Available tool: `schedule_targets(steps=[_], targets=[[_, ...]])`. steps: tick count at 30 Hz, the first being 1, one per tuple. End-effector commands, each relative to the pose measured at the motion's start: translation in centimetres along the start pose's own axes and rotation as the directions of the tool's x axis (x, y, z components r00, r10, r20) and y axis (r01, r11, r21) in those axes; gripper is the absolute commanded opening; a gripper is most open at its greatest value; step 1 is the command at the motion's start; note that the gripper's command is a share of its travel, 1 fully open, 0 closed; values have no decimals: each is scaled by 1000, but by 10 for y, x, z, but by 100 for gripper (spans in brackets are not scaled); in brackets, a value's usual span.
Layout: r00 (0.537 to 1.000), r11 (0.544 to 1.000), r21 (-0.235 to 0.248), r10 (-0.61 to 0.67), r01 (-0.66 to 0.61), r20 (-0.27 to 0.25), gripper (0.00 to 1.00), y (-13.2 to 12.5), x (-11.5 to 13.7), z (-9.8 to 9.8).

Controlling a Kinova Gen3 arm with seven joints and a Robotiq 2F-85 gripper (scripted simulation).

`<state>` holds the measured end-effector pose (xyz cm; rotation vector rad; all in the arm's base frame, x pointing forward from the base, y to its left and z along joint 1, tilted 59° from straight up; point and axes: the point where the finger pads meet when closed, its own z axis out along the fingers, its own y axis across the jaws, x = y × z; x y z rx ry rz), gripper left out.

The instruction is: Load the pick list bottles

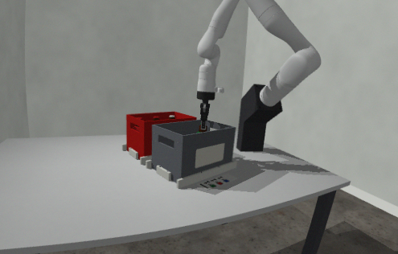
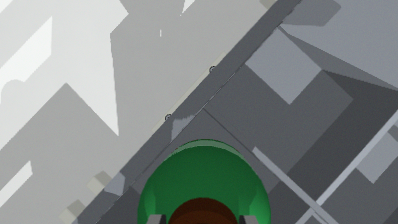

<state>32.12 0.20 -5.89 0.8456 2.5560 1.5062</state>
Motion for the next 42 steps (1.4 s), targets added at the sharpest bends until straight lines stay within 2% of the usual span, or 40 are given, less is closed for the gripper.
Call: schedule_targets(steps=[1,42], targets=[[1000,1000,1,0,0,2,10,0,-1,1],[1000,1000,1,0,0,2,10,0,-1,5]])
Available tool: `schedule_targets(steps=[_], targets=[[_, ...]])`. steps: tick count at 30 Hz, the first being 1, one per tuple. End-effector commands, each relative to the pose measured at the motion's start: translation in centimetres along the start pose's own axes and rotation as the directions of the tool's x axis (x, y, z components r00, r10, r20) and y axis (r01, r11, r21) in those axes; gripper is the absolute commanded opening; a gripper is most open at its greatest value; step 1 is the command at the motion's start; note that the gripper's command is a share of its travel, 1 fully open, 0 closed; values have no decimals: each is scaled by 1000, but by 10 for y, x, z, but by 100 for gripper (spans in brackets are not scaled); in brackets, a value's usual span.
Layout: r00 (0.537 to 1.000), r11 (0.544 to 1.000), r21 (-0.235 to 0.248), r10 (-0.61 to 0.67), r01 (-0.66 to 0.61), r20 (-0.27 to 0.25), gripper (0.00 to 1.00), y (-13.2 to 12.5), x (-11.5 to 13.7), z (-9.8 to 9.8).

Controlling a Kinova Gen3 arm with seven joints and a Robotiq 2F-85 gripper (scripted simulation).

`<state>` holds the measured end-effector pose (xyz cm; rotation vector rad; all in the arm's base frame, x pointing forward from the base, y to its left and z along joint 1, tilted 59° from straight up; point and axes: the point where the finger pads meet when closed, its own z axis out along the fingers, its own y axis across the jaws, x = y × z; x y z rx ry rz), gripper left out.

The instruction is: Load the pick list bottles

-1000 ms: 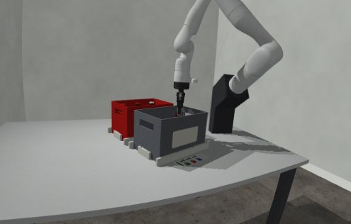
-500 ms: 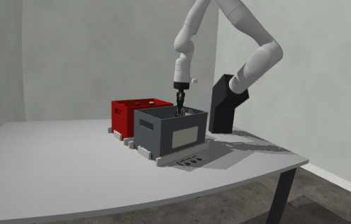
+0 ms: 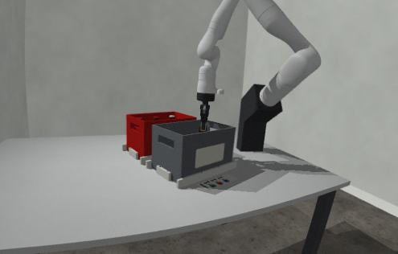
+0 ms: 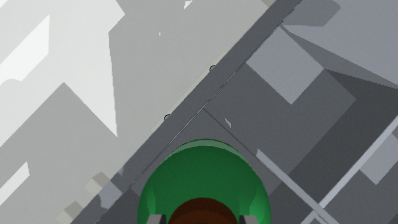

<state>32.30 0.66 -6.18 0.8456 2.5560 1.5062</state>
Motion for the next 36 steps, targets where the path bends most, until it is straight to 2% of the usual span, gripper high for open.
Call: schedule_targets(steps=[1,13,14,36], targets=[[1000,1000,1,0,0,2,10,0,-1,-1],[1000,1000,1,0,0,2,10,0,-1,-1],[1000,1000,1,0,0,2,67,0,-1,3],[1000,1000,1,0,0,1,67,0,0,3]])
